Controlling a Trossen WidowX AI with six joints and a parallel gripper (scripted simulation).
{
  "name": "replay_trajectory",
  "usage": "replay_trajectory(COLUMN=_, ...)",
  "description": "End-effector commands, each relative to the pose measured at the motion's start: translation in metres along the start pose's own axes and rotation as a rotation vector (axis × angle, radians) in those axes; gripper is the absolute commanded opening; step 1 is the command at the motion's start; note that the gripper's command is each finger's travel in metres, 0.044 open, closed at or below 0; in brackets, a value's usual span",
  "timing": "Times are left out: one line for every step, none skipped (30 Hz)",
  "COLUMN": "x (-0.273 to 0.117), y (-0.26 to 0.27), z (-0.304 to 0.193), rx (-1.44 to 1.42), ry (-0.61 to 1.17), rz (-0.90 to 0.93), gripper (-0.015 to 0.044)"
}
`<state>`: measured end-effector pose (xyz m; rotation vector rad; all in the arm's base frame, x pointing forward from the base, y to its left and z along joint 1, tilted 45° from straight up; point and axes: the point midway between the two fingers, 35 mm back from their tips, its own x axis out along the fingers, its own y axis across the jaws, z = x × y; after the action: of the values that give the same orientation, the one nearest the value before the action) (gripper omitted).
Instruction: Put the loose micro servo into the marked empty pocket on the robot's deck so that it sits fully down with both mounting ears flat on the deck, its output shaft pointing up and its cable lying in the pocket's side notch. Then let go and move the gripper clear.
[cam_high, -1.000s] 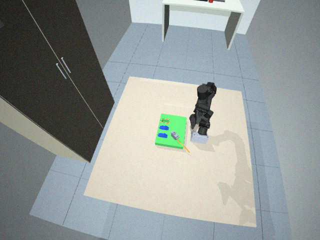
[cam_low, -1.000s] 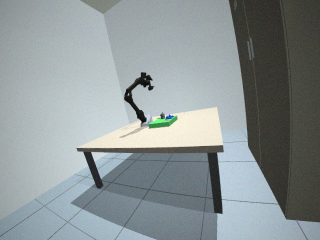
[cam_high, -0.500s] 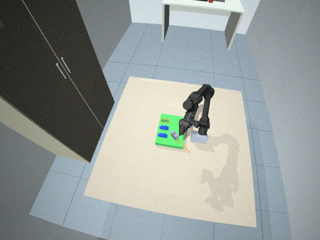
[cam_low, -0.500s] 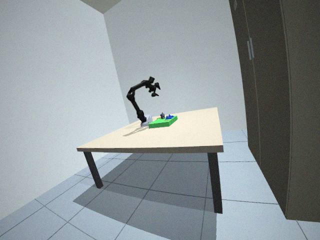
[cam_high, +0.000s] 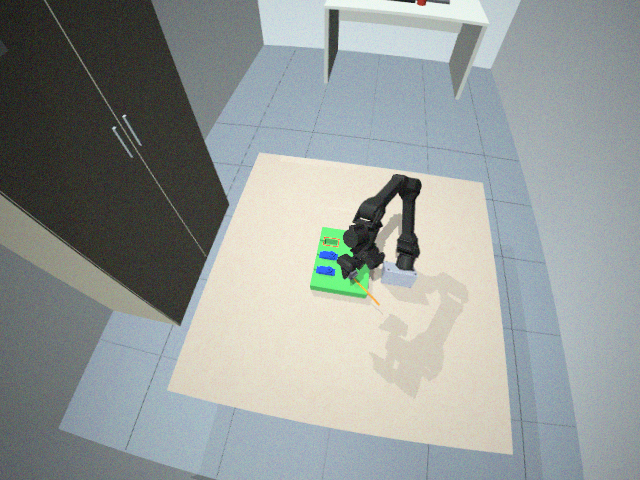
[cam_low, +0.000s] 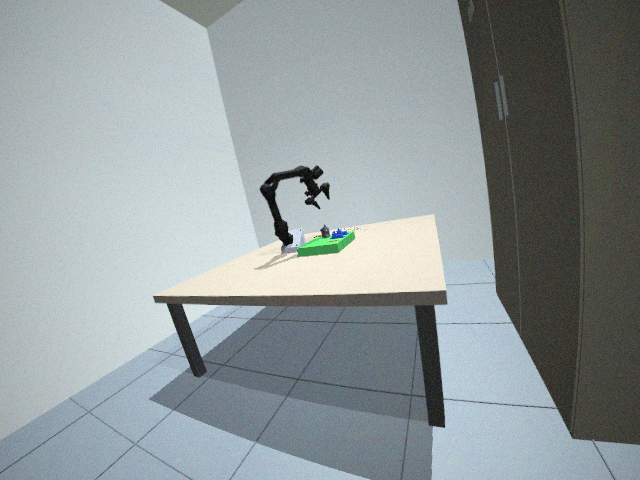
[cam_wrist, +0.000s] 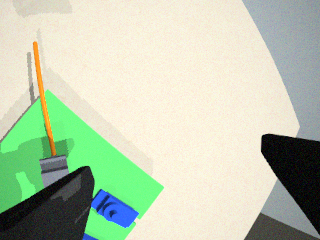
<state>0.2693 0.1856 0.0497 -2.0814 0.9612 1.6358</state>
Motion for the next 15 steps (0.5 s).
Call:
replay_trajectory(x=0.02, y=0.022, z=-0.012, rx=0.042, ry=0.036, rz=0.132, gripper=0.044)
replay_trajectory(x=0.024, y=0.028, z=-0.015, rx=0.051, ry=0.045, rz=0.161, gripper=0.044)
replay_trajectory(x=0.028, y=0.033, z=-0.018, rx=0.06, ry=0.053, rz=0.191, gripper=0.044)
replay_trajectory(x=0.031, y=0.038, z=-0.021, rx=0.068, ry=0.061, rz=0.22, gripper=0.044)
replay_trajectory(x=0.035, y=0.044, z=-0.024, rx=0.076, ry=0.07, rz=0.25, gripper=0.044)
replay_trajectory(x=0.038, y=0.049, z=-0.027, rx=0.083, ry=0.078, rz=0.279, gripper=0.044)
replay_trajectory(x=0.041, y=0.055, z=-0.029, rx=0.09, ry=0.086, rz=0.308, gripper=0.044)
replay_trajectory(x=0.044, y=0.06, z=-0.032, rx=0.097, ry=0.095, rz=0.337, gripper=0.044)
replay_trajectory(x=0.046, y=0.066, z=-0.035, rx=0.103, ry=0.103, rz=0.366, gripper=0.044)
replay_trajectory(x=0.049, y=0.072, z=-0.037, rx=0.108, ry=0.112, rz=0.395, gripper=0.044)
replay_trajectory(x=0.051, y=0.078, z=-0.04, rx=0.113, ry=0.12, rz=0.424, gripper=0.044)
replay_trajectory(x=0.053, y=0.084, z=-0.042, rx=0.118, ry=0.128, rz=0.453, gripper=0.044)
replay_trajectory(x=0.054, y=0.088, z=-0.044, rx=0.121, ry=0.135, rz=0.475, gripper=0.044)
replay_trajectory(x=0.055, y=0.091, z=-0.046, rx=0.123, ry=0.138, rz=0.489, gripper=0.044)
replay_trajectory(x=0.054, y=0.093, z=-0.046, rx=0.123, ry=0.139, rz=0.492, gripper=0.044)
